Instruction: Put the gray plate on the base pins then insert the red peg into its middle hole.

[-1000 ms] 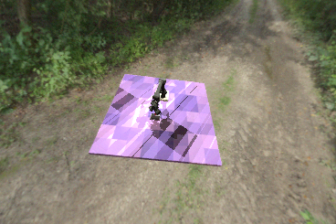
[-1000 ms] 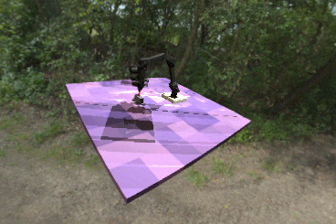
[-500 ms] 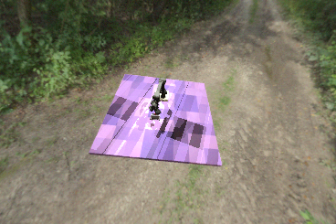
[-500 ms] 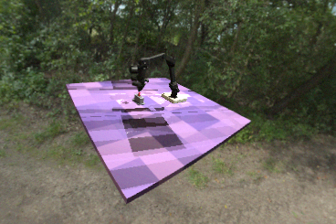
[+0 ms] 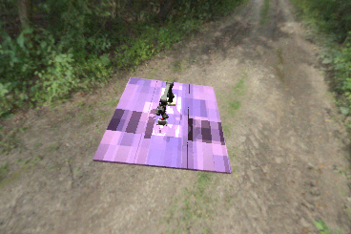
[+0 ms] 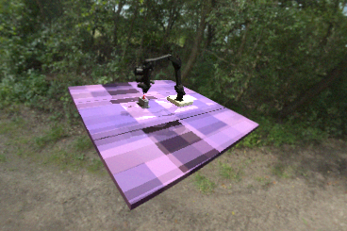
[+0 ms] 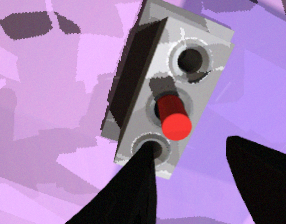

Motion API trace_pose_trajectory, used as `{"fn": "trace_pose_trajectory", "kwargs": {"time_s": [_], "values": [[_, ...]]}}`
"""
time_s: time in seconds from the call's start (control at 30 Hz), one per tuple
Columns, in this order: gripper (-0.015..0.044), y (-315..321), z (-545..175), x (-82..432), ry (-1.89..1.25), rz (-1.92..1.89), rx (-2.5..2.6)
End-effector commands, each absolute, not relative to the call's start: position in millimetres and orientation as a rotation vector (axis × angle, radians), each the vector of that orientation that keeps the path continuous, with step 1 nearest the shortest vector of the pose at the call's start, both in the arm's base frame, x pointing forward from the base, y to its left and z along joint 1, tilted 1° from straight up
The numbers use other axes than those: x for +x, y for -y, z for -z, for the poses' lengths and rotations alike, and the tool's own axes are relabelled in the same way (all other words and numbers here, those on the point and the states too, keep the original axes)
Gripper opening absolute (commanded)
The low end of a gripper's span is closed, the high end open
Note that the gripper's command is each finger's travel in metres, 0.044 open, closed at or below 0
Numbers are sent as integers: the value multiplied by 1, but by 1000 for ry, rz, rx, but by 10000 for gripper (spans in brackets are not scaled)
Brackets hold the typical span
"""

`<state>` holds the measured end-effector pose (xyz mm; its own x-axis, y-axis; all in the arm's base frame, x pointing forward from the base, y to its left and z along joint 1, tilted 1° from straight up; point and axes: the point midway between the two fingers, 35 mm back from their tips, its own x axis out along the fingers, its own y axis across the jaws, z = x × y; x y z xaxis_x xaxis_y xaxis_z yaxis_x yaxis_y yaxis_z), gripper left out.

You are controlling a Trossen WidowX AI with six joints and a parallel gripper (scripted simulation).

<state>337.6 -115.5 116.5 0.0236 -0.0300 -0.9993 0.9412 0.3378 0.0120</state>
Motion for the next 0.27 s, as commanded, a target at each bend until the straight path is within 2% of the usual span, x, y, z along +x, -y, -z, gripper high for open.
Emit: {"fn": "trace_pose_trajectory", "kwargs": {"time_s": [0.0, 0.23], "values": [[150, 115, -120, 338, -1309, 956, 936], [150, 114, -123, 336, -1309, 956, 937]]}}
